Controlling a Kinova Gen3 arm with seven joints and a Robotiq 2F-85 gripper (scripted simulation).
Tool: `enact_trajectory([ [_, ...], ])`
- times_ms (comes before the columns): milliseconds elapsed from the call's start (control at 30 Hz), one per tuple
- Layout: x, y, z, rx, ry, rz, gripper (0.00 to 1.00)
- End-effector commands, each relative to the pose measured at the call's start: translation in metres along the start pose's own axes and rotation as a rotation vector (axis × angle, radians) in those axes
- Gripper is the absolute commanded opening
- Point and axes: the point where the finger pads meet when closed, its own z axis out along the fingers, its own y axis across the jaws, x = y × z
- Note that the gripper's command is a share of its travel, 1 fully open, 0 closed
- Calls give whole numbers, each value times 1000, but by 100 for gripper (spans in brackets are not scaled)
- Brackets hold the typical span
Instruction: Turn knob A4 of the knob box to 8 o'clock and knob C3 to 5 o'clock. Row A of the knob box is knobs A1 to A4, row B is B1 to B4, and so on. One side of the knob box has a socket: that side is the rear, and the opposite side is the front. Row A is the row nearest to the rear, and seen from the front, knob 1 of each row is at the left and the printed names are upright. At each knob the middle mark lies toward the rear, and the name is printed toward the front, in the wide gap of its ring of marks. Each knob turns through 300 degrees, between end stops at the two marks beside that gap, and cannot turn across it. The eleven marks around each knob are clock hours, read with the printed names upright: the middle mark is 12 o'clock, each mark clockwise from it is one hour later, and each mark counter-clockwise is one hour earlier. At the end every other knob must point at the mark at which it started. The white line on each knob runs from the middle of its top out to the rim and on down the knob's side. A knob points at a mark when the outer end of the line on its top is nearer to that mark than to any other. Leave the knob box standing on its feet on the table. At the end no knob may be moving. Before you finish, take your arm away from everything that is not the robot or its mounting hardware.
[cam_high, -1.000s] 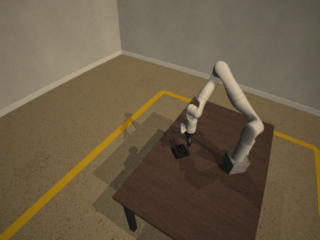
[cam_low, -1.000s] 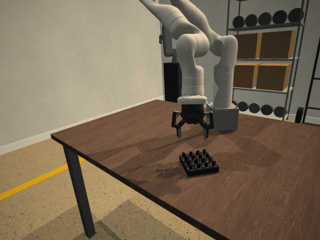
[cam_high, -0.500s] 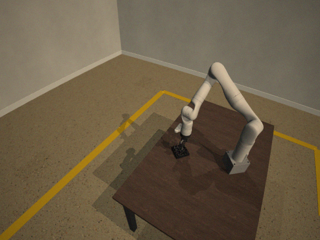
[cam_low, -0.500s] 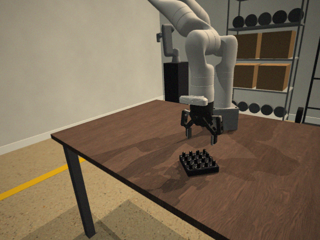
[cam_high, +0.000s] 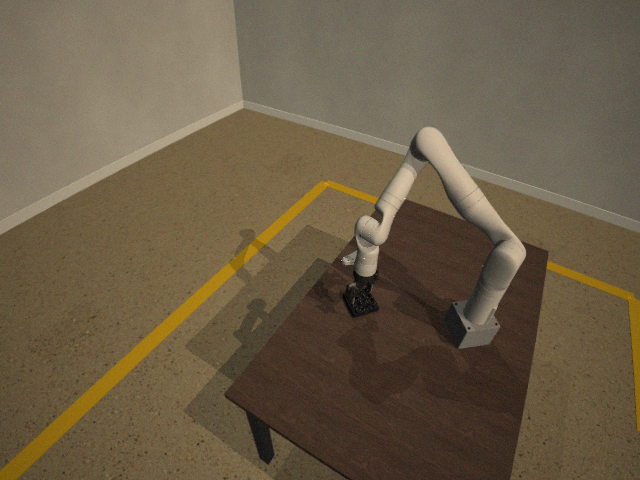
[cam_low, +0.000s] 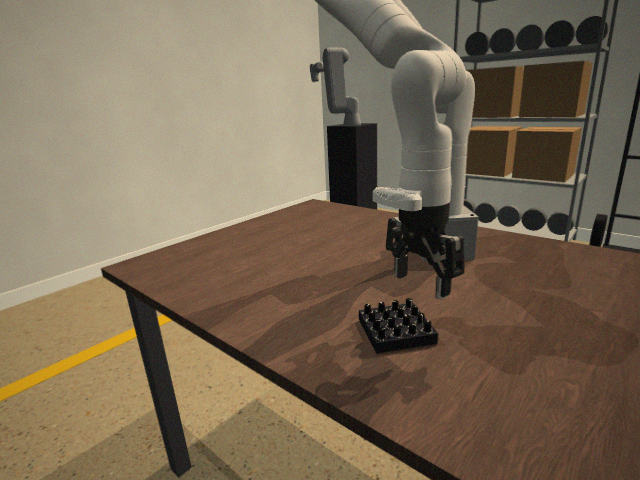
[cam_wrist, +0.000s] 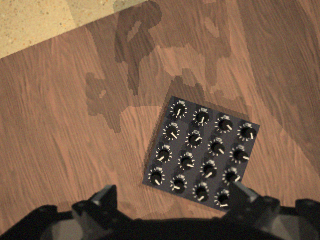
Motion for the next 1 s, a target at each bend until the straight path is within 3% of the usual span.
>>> enact_trajectory([
  [0,-1,-7,-2,2,4,21,100],
  [533,-3,-16,-3,4,4,99,100],
  [567,-3,-16,-3,4,4,99,19],
  [967,-3,-16,-3,4,4,99,19],
])
